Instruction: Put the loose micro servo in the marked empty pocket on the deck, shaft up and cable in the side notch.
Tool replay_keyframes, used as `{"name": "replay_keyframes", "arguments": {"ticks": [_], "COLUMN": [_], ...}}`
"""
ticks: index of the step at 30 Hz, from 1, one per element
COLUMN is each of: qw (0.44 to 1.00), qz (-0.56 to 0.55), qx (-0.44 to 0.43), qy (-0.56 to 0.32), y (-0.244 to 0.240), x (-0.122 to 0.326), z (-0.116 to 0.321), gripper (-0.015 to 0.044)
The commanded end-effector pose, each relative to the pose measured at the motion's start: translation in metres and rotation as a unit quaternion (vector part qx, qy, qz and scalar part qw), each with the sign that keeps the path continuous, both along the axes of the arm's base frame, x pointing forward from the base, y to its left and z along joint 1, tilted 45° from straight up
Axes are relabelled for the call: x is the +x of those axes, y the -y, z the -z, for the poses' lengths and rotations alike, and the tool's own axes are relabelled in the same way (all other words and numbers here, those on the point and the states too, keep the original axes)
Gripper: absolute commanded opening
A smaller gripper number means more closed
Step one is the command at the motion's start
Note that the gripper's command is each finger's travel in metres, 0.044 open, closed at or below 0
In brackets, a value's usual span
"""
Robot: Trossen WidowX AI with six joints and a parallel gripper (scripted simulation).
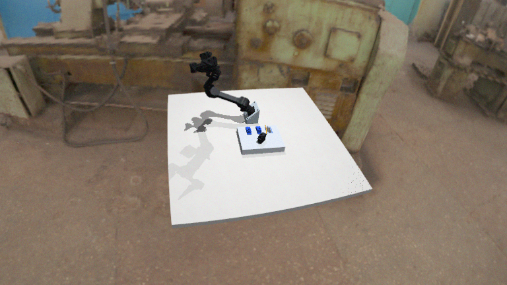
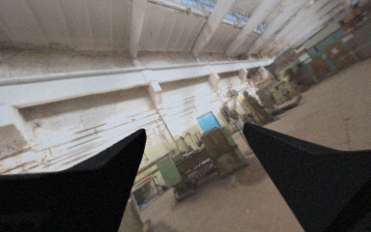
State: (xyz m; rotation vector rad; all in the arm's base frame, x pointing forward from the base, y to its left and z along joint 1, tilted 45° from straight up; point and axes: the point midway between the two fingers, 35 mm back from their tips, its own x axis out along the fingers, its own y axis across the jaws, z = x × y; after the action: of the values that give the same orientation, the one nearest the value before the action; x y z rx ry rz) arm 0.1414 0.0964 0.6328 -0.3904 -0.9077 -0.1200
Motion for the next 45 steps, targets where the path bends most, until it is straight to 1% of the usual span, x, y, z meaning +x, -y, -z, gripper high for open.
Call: {"name": "replay_keyframes", "arguments": {"ticks": [1, 4, 9, 18, 23, 32, 45], "qw": [0.999, 0.996, 0.994, 0.972, 0.952, 0.901, 0.804], "qz": [-0.028, -0.042, -0.051, -0.107, -0.125, -0.144, -0.106], "qx": [-0.024, -0.052, -0.059, -0.071, -0.072, -0.046, 0.029], "qy": [-0.039, -0.063, -0.082, -0.196, -0.270, -0.406, -0.584], "y": [-0.033, -0.055, -0.066, -0.113, -0.135, -0.164, -0.173], "x": [0.025, 0.043, 0.052, 0.098, 0.125, 0.162, 0.195], "z": [0.018, 0.033, 0.042, 0.093, 0.132, 0.206, 0.322], "gripper": [0.0440, 0.0440, 0.0440, 0.0440, 0.0440, 0.0440, 0.0440]}}
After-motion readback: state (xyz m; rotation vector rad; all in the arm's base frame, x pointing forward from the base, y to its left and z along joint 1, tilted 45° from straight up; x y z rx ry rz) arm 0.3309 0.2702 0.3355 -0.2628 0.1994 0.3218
